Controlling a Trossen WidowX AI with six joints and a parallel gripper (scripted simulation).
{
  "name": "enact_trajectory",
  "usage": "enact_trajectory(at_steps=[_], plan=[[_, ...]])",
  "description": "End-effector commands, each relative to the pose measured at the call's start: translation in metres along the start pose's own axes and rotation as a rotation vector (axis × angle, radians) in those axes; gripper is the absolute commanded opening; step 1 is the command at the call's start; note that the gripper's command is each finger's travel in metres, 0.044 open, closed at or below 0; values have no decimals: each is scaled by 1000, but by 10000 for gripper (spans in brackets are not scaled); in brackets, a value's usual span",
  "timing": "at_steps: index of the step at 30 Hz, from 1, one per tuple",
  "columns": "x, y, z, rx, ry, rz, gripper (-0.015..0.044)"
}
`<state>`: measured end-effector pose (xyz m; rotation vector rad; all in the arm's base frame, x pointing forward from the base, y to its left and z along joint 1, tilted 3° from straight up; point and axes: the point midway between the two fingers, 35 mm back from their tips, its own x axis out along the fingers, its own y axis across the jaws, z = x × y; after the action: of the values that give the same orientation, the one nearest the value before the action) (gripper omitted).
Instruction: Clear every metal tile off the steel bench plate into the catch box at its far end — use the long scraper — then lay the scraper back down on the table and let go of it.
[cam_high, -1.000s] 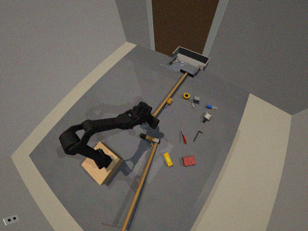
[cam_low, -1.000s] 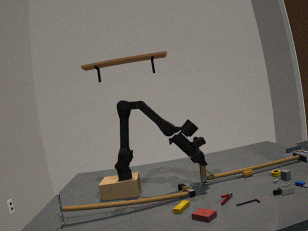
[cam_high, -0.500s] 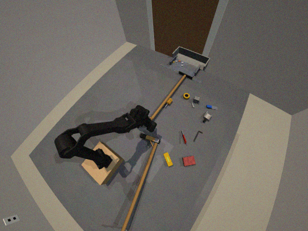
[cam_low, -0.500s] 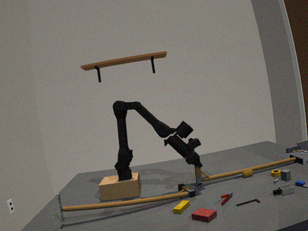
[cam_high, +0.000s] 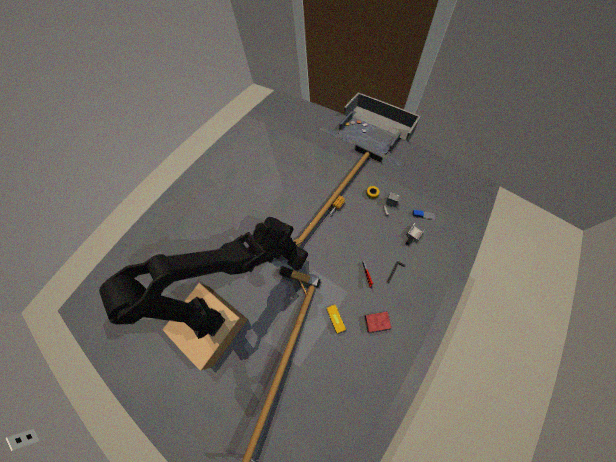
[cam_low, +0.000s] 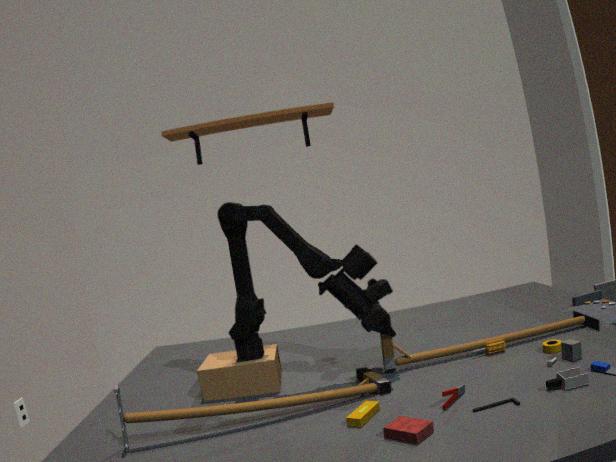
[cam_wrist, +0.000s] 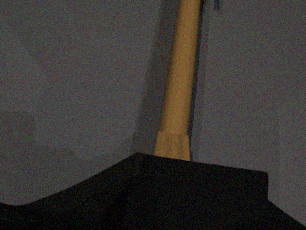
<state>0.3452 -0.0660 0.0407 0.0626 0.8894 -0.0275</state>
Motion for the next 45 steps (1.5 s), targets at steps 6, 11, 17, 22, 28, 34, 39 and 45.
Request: enact_trajectory(at_steps=[6, 11, 17, 22, 28, 34, 39, 45], plan=[[-2, 1, -4, 0, -1, 0, 79], [-2, 1, -4, 0, -1, 0, 210], [-4, 1, -4, 0, 0, 0, 368], [-17, 0, -3, 0, 0, 0, 440], [-32, 0, -2, 0, 0, 0, 440], [-48, 1, -3, 0, 1, 0, 440], [-61, 1, -4, 0, 1, 0, 440], [-72, -1, 7, 11, -43, 7, 440]])
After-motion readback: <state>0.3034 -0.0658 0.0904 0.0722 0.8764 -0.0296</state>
